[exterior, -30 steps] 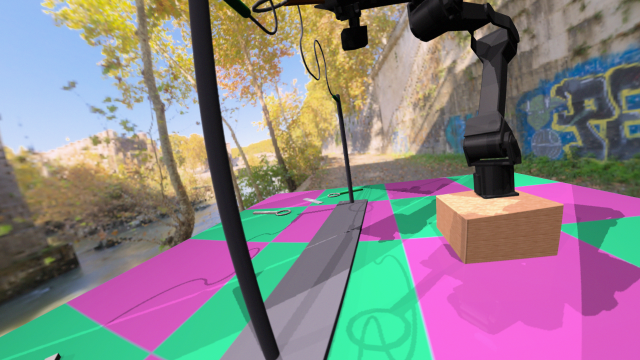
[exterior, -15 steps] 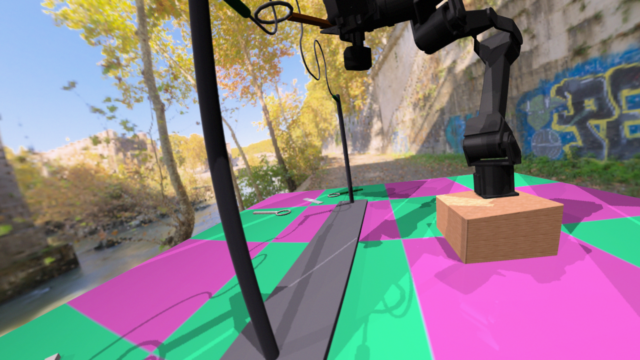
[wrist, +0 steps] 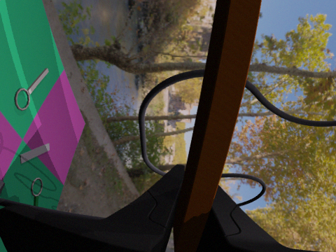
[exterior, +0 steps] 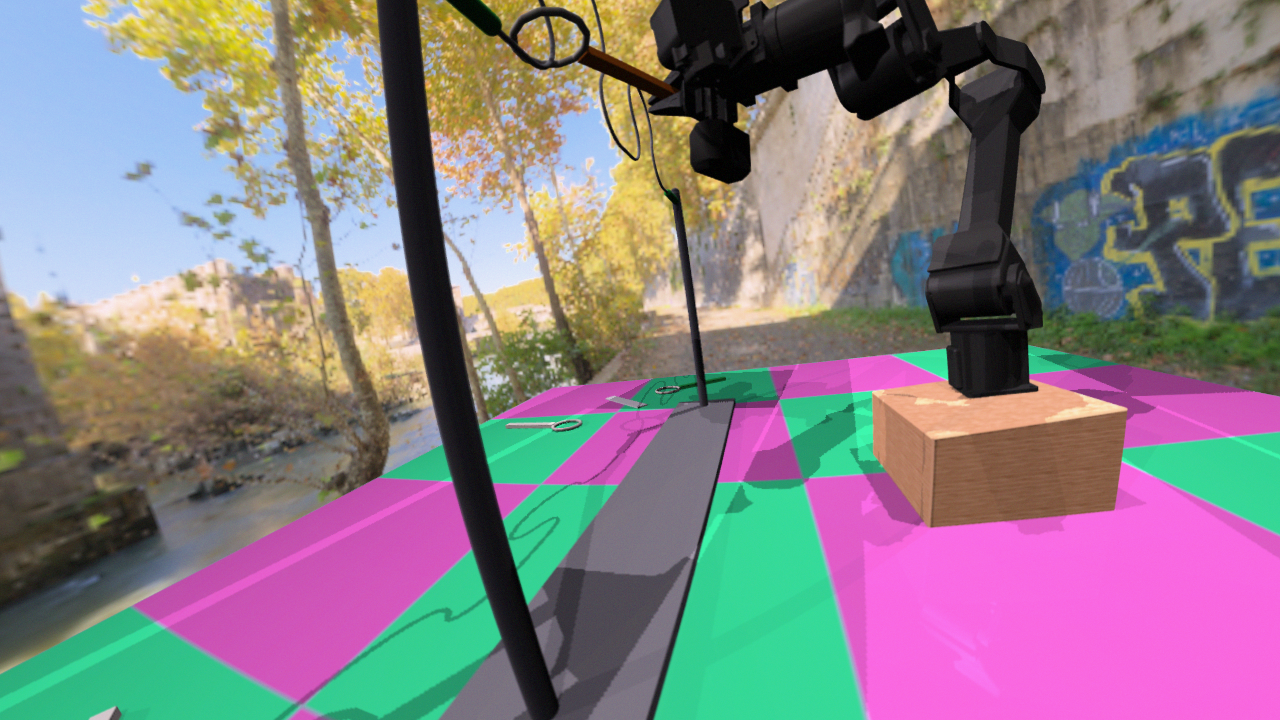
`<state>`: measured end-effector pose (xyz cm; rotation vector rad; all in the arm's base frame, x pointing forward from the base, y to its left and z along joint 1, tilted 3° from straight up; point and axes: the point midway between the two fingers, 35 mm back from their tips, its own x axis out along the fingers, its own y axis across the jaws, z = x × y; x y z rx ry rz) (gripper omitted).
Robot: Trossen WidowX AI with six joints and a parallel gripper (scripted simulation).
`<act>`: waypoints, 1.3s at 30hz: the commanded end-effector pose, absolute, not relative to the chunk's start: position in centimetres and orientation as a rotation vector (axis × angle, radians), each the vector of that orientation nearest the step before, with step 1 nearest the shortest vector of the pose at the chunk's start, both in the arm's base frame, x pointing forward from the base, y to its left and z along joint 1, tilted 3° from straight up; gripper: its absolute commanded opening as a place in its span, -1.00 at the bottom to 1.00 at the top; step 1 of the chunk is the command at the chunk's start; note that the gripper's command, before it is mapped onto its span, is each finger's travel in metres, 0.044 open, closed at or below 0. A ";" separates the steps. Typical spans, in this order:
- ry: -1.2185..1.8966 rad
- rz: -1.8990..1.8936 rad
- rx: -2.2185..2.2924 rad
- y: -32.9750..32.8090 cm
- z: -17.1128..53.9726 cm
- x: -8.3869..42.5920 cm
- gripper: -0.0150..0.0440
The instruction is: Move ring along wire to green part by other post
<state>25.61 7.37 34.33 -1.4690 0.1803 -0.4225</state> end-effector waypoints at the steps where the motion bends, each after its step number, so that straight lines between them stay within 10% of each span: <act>1: 0.203 -0.402 -1.390 7.4 32.9 25.6 -1.00; 39: 0.277 -0.157 -0.634 13.7 22.3 26.5 -1.00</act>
